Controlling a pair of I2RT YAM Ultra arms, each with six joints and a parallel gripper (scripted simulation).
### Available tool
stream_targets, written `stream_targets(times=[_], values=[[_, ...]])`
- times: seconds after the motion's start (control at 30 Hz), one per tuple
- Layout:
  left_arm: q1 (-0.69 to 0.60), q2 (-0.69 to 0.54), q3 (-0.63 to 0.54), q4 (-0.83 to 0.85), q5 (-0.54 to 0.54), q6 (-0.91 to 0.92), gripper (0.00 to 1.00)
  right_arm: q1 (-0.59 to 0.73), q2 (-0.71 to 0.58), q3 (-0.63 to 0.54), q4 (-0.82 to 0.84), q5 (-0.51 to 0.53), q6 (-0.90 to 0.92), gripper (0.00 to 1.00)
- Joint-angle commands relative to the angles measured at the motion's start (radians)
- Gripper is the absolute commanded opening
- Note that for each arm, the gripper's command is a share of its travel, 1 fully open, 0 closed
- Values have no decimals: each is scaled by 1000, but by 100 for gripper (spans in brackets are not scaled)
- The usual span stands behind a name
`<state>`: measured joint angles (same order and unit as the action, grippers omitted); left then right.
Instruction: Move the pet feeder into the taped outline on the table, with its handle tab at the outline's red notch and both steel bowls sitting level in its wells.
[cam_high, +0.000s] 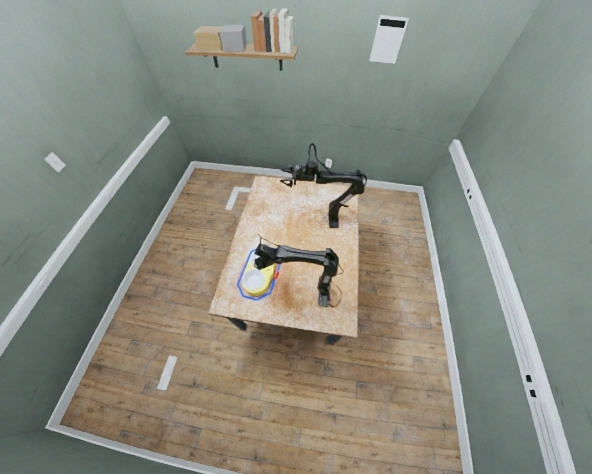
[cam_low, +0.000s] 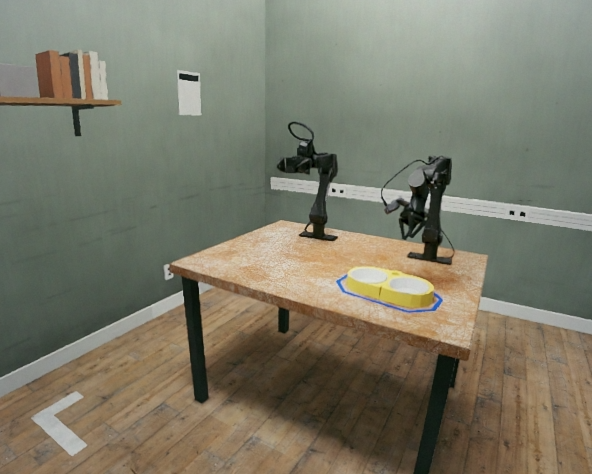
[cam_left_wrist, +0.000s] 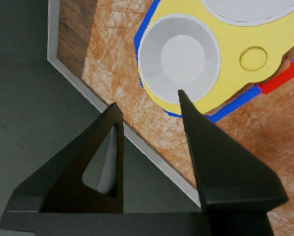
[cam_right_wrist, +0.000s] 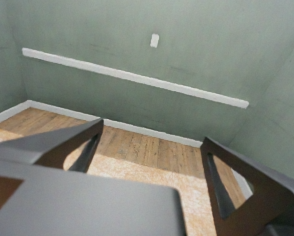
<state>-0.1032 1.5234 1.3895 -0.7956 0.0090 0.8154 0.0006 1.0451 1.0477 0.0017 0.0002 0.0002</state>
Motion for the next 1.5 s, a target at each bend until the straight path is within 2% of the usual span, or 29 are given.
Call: stream_targets(times=[0.0,0.13,0.2,0.23,0.3,0.4,0.43,0.5,0.53,0.6,0.67,0.8,0.9,1.03,1.17,1.23,1.37,1.47], values=[[5,-53,-46,138,13,-138,47,0,-7,32,18,-2,-7,100],[30,-137,-74,240,2,-229,47,-4,1,32,17,-4,-7,100],[50,-155,-18,217,26,-273,47,-3,5,32,17,-3,-7,100],[25,-154,-132,302,10,-327,47,-8,5,32,17,-5,-7,100],[29,-207,-141,352,6,-361,47,-8,9,32,17,-5,-7,100],[76,-257,-84,342,36,-434,47,-11,-3,31,15,-6,-8,100],[70,-265,-133,392,32,-478,47,-14,-12,31,17,-6,-8,100],[78,-307,-140,430,34,-536,47,-14,-9,31,16,-7,-8,100],[69,-317,-197,493,23,-575,47,-18,-8,31,16,-6,-8,100],[69,-317,-197,493,23,-575,47,-18,-8,31,16,-6,-8,100],[66,-369,-246,591,4,-633,47,-18,-5,31,15,-7,-8,100],[121,-452,-208,596,42,-755,47,-3,0,31,0,2,-9,100],[114,-491,-309,726,21,-855,47,1,3,31,9,4,-9,100],[93,-492,-363,813,-29,-831,47,3,7,31,7,5,-9,100],[91,-478,-355,824,-35,-838,47,6,10,31,4,6,-9,100],[89,-527,-320,831,-36,-840,47,6,10,31,4,6,-9,100],[110,-462,-307,835,-34,-834,47,11,14,30,1,7,-9,100],[112,-465,-302,836,-14,-829,47,13,-5,29,14,7,-9,100]])
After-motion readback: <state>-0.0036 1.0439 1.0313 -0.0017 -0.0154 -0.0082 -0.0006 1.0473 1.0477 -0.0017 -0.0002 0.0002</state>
